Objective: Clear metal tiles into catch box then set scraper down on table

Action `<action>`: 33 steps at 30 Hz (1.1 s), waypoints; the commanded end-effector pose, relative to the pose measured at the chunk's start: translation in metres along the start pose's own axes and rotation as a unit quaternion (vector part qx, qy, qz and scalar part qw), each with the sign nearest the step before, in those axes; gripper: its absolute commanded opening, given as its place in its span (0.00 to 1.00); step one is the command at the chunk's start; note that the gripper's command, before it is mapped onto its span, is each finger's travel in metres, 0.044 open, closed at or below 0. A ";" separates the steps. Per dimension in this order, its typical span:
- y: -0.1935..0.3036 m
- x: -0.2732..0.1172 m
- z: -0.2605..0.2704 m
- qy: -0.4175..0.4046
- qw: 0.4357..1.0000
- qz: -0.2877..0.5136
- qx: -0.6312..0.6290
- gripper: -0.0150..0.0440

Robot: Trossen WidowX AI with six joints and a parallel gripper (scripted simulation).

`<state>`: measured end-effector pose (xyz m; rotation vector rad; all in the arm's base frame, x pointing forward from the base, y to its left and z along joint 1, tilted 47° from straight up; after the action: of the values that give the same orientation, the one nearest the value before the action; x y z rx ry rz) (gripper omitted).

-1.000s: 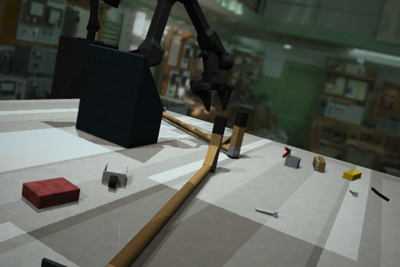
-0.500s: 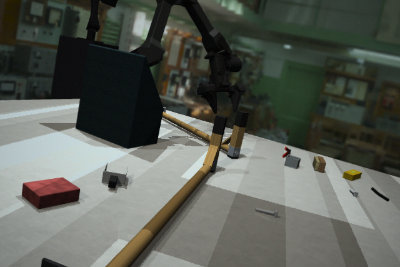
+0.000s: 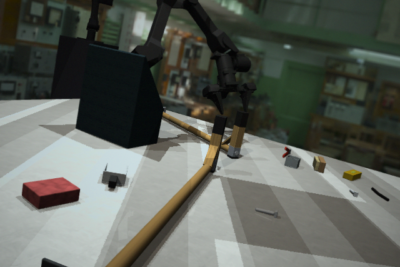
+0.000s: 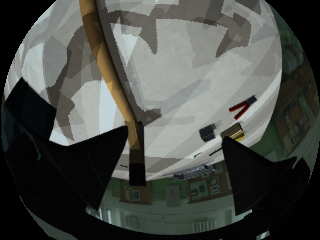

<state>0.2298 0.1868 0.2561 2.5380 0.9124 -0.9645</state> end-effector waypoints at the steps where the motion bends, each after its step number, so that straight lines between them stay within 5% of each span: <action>1: 0.013 0.007 0.005 -0.011 0.999 0.010 0.036 1.00; 33: 0.112 0.018 0.037 -0.025 0.955 0.094 0.279 1.00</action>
<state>0.2893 0.1027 0.2282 2.9286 0.4596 -1.3132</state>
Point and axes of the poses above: the point midway between the two fingers, 35 mm back from their tips, its own x axis out along the fingers, its own z axis across the jaws, y = z × x, the point moved 5 cm from there along -x, back along the fingers, and after that the axes turned 13 degrees about -x, right-handed, at the moved point
